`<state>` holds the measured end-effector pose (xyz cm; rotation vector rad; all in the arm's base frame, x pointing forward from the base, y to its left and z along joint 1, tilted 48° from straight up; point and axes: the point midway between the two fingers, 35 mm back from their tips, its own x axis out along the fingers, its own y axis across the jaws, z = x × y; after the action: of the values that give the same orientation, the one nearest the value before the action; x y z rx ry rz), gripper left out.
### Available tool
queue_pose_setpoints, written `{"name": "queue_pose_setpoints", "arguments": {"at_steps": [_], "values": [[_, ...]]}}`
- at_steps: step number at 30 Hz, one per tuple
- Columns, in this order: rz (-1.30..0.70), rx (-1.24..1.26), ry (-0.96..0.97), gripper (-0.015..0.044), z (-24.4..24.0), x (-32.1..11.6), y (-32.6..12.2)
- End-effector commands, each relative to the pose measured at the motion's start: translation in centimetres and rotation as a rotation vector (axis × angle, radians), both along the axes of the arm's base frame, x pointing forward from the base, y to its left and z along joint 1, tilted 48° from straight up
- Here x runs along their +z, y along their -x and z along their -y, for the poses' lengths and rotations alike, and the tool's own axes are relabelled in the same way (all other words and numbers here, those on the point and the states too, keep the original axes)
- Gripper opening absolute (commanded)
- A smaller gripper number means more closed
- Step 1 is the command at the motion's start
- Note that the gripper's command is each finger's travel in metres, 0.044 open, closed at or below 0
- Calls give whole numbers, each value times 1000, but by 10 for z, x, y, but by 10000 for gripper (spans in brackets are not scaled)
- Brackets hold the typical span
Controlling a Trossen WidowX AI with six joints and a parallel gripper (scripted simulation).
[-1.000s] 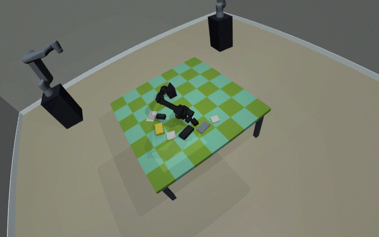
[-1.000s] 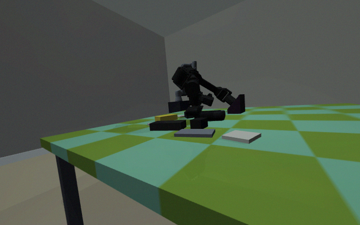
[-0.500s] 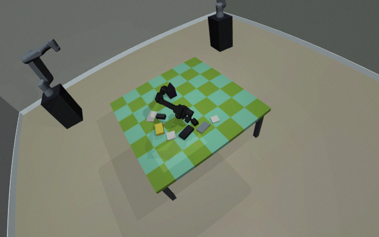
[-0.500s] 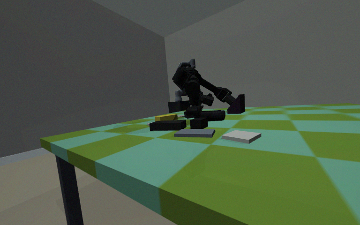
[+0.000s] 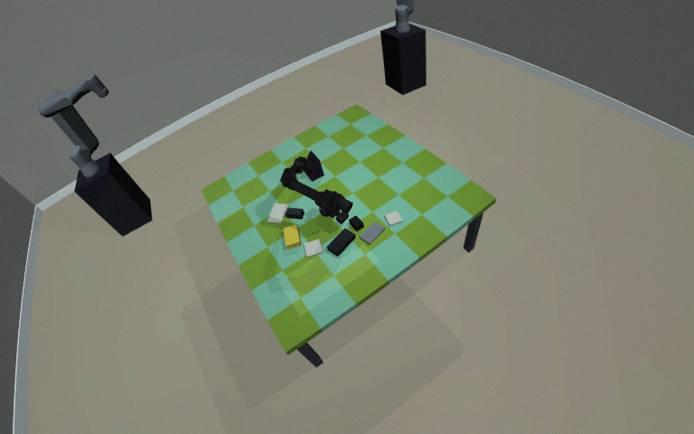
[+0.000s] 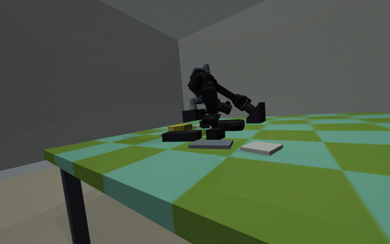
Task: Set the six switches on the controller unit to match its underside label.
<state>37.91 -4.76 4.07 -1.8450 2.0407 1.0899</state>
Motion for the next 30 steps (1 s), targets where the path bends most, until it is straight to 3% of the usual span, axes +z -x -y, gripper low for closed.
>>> {"name": "queue_pose_setpoints", "arguments": {"at_steps": [1,16,30], "values": [[-5,-6,0,0,2,1,7],[5,118,-43,0,-43,30,-15],[183,195,-63,0,-74,14,28]]}}
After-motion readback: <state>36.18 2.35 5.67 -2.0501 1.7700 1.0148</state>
